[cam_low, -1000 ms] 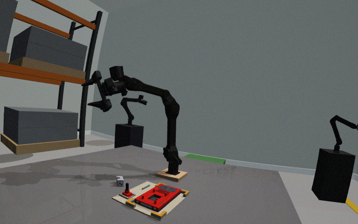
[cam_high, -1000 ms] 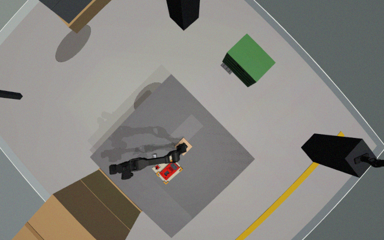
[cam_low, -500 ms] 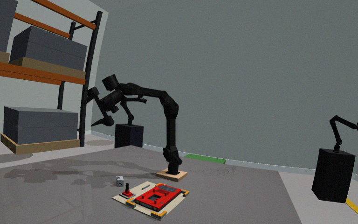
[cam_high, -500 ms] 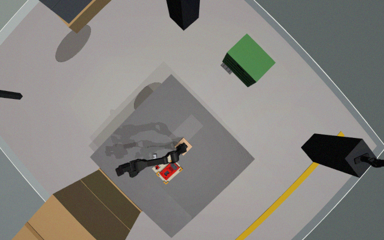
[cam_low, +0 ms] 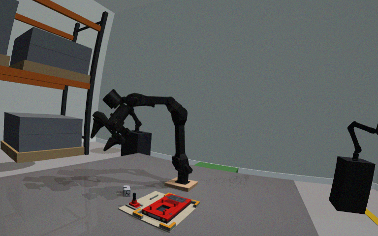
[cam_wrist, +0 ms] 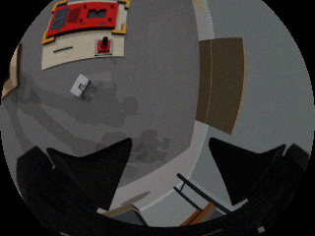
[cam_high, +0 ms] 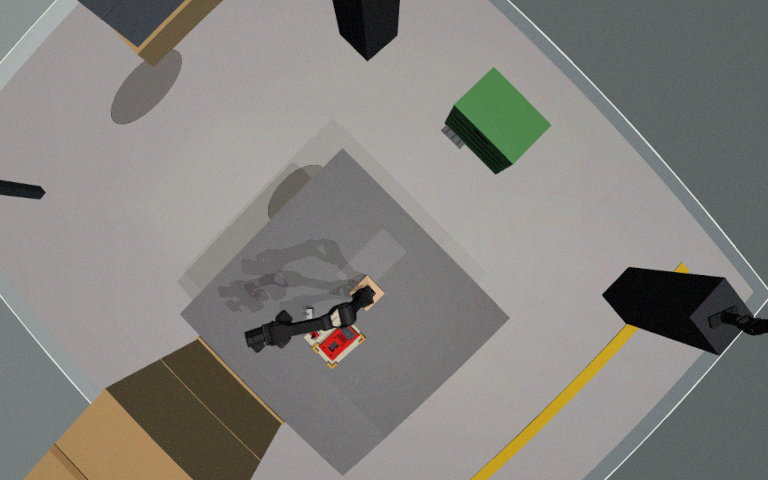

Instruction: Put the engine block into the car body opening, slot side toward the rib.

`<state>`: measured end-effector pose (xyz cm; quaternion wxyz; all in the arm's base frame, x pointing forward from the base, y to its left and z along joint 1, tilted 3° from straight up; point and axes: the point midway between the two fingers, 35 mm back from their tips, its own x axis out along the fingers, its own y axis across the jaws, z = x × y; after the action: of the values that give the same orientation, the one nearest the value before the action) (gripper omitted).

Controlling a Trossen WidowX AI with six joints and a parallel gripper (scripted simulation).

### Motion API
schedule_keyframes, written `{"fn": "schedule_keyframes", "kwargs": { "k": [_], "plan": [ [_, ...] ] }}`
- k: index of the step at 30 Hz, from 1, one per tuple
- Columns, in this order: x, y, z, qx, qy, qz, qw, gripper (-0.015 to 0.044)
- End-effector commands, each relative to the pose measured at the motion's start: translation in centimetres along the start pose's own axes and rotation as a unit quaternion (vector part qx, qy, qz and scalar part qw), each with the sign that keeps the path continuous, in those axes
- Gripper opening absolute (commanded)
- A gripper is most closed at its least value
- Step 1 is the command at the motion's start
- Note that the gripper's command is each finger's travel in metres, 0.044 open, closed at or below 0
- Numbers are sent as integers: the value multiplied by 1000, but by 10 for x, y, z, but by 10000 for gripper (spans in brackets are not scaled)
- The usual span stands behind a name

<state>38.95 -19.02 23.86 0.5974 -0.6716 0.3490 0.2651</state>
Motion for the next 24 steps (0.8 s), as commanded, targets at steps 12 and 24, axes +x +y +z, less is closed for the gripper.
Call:
{"fn": "schedule_keyframes", "kwargs": {
  "k": [12, 24],
  "plan": [
    [27, 69, 41, -188, -67, 149, 969, 440],
    [32, 118, 66, -333, -145, 242, 900, 440]
  ]
}}
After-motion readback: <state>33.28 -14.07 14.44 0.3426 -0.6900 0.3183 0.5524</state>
